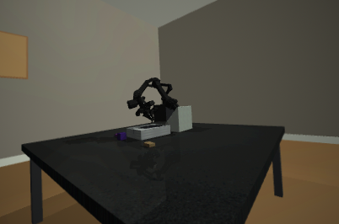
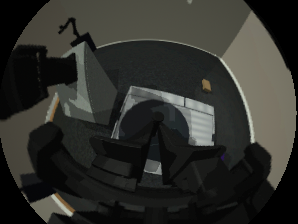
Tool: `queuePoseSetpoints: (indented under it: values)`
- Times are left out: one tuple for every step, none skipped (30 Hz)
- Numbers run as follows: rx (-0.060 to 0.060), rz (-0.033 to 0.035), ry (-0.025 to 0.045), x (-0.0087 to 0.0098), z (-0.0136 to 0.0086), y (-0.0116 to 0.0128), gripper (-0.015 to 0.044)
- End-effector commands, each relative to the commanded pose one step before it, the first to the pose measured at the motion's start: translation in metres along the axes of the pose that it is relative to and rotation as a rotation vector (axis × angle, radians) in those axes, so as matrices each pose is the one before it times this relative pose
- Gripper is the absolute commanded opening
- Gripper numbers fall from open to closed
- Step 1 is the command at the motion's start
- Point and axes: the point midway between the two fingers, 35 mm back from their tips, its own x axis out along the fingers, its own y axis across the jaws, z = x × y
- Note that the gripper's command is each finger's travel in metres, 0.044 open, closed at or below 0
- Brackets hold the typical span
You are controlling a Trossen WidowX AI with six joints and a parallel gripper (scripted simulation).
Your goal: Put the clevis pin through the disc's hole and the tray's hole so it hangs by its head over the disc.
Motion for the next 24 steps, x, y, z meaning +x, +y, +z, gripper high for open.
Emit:
queuePoseSetpoints:
  values:
    - [-0.0069,-0.00213,-0.07621,-0.00066,-0.00230,-0.00163,0.0000]
    - [-0.0003,-0.00030,-0.02078,-0.00005,-0.00074,0.00001,0.0000]
    - [-0.0005,0.00012,-0.02300,0.00000,-0.00080,0.00003,0.0000]
    - [-0.0003,-0.00069,-0.02372,-0.00008,-0.00086,-0.00001,0.0000]
    - [-0.0004,-0.00009,-0.02173,-0.00002,-0.00076,0.00002,0.0000]
    - [-0.0004,0.00009,-0.02331,0.00000,-0.00081,0.00003,0.0000]
    - [-0.0002,-0.00073,-0.02399,-0.00008,-0.00086,-0.00001,0.0000]
    - [-0.0004,-0.00021,-0.02633,-0.00003,-0.00092,0.00002,0.0000]
    - [-0.0004,0.00016,-0.02375,0.00001,-0.00082,0.00003,0.0000]
    - [-0.0002,-0.00062,-0.02316,-0.00007,-0.00083,0.00000,0.0000]
    - [-0.0003,-0.00010,-0.02517,-0.00002,-0.00088,0.00002,0.0000]
    - [-0.0004,0.00024,-0.02302,0.00002,-0.00079,0.00004,0.0000]
    - [-0.0002,-0.00048,-0.02248,-0.00005,-0.00080,0.00000,0.0000]
    - [-0.0002,-0.00034,-0.02042,-0.00004,-0.00072,0.00001,0.0000]
    - [-0.0001,-0.00081,-0.01870,-0.00008,-0.00068,-0.00002,0.0000]
    - [0.0000,-0.00097,-0.01465,-0.00010,-0.00055,-0.00003,0.0000]
    - [0.0001,-0.00077,-0.00921,-0.00008,-0.00035,-0.00002,0.0000]
    - [0.0000,-0.00029,-0.00316,-0.00003,-0.00012,-0.00001,0.0000]
    - [0.0000,0.00000,0.00000,0.00000,0.00000,0.00000,0.0000]
    - [0.0000,0.00000,0.00000,0.00000,0.00000,0.00000,0.0000]
    - [0.0083,0.00439,0.01667,0.00068,-0.00072,0.00182,0.0000]
    - [-0.0015,-0.00073,-0.00287,-0.00139,-0.00048,-0.00040,0.0000]
    - [-0.0025,-0.00126,-0.00477,-0.00232,-0.00080,-0.00065,0.0000]
    - [-0.0025,-0.00133,-0.00476,-0.00232,-0.00079,-0.00064,0.0000]
